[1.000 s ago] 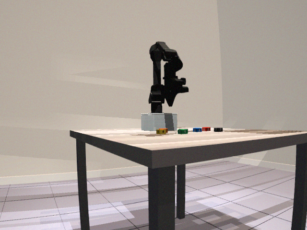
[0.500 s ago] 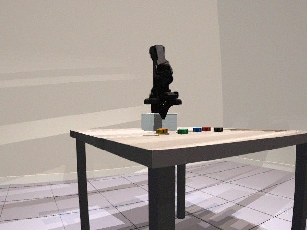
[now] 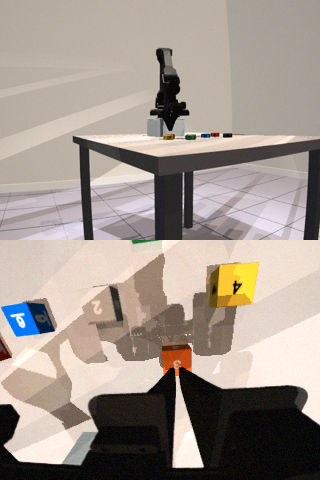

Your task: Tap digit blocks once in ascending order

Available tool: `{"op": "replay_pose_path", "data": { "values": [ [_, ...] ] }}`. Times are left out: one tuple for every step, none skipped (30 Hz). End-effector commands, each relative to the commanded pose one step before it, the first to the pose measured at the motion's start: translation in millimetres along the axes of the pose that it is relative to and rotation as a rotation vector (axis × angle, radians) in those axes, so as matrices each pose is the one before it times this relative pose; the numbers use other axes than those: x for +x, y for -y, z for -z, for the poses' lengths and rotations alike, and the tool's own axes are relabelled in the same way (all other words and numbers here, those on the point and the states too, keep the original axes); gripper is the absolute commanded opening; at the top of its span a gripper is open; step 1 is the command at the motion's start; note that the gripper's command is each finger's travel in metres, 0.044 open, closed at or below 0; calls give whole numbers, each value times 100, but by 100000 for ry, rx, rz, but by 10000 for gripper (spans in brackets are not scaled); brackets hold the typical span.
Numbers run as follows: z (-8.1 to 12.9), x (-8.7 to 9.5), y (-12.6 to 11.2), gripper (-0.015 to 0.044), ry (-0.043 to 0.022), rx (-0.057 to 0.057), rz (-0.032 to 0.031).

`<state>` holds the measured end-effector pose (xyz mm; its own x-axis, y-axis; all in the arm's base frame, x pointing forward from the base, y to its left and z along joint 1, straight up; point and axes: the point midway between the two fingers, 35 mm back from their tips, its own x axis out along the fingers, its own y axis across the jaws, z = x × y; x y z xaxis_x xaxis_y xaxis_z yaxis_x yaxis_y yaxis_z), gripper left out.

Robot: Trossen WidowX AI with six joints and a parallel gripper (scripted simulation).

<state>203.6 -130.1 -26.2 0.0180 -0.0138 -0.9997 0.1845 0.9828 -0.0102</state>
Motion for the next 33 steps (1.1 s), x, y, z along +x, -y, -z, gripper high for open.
{"op": "replay_pose_path", "data": {
  "values": [
    [100, 867, -22, 20, -243, -554, -20],
    [4, 159, -2, 20, -2, 0, -1],
    [6, 159, -2, 20, -2, 0, -1],
    [7, 159, -3, 20, -2, 0, -1],
    [8, 158, -3, 20, -2, 0, -1],
    [9, 158, -4, 20, -2, 0, -1],
    [10, 157, -4, 20, -2, 0, -1],
    [9, 126, -4, 20, -2, 0, -1],
    [6, 75, -2, 20, -1, 0, -1],
    [2, 25, -1, 20, 0, 0, 0],
    [0, 0, 0, 20, 0, 0, 0],
    [0, 0, 0, 20, 0, 0, 0],
    [0, 0, 0, 20, 0, 0, 0],
    [0, 0, 0, 20, 0, 0, 0],
    [0, 0, 0, 20, 0, 0, 0],
    [-57, -470, 8, 20, 81, 506, -40],
    [-21, -658, 12, 20, -10, -132, 15],
    [5, -998, 3, 20, -18, -198, 21],
    [28, -671, -8, 20, -15, -132, 13],
    [14, -225, -4, 20, -5, -44, 4],
    [0, 0, 0, 20, 0, 0, 0],
    [0, 0, 0, 20, 0, 0, 0],
    [0, 0, 0, 20, 0, 0, 0],
    [-57, -316, 23, 20, 7, 0, 3],
    [-144, -961, 58, 20, 20, 0, 8],
    [-147, -1643, 60, 20, 24, 0, 9],
    [-16, -2088, 7, 20, 15, 0, 5],
    [126, -1727, -51, 20, -1, 0, -1],
    [136, -1047, -55, 20, -6, 0, -3],
    [56, -350, -23, 20, -3, 0, -1],
    [0, 0, 0, 20, 0, 0, 0],
    [0, 0, 0, 20, 0, 0, 0],
    [0, 0, 0, 20, 0, 0, 0]
  ]
}}
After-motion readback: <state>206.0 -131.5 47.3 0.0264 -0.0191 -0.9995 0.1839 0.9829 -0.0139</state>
